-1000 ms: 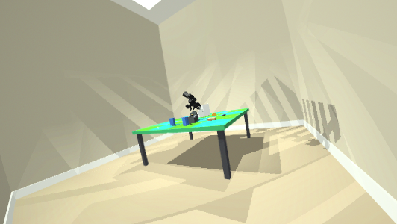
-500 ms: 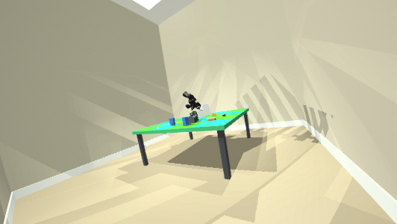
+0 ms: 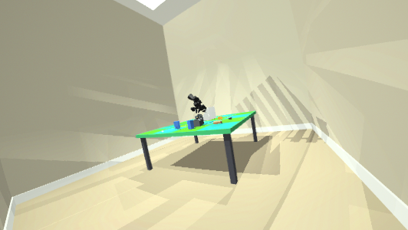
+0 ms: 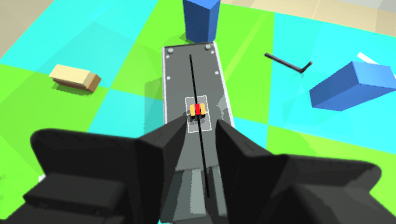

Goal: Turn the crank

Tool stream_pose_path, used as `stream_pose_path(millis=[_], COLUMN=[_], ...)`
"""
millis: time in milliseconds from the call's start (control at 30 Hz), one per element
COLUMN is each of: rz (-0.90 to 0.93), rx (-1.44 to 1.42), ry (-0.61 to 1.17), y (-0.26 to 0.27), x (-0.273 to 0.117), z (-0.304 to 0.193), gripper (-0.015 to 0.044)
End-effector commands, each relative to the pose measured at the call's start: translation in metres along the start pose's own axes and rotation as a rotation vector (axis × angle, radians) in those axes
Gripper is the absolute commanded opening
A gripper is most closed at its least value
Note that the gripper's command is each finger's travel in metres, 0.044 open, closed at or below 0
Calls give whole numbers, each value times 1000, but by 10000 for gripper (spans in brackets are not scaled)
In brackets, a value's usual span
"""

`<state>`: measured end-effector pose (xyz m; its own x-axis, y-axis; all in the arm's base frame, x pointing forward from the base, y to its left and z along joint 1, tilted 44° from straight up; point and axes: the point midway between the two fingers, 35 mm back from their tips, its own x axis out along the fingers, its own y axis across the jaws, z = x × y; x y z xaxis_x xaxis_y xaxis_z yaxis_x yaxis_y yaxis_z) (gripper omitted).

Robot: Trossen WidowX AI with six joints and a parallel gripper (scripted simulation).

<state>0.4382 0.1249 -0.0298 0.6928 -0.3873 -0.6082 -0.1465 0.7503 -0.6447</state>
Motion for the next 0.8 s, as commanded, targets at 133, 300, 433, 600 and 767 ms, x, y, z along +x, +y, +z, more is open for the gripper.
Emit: stream_pose_path(millis=[133, 300, 433, 600, 767], rz=[-1, -1, -1, -1, -1], rx=[0, 0, 0, 0, 0], ry=[0, 0, 0, 0, 0], y=[0, 0, 0, 0, 0], x=[0, 0, 0, 0, 0], z=[0, 0, 0, 0, 0], gripper=[315, 440, 361, 230, 99])
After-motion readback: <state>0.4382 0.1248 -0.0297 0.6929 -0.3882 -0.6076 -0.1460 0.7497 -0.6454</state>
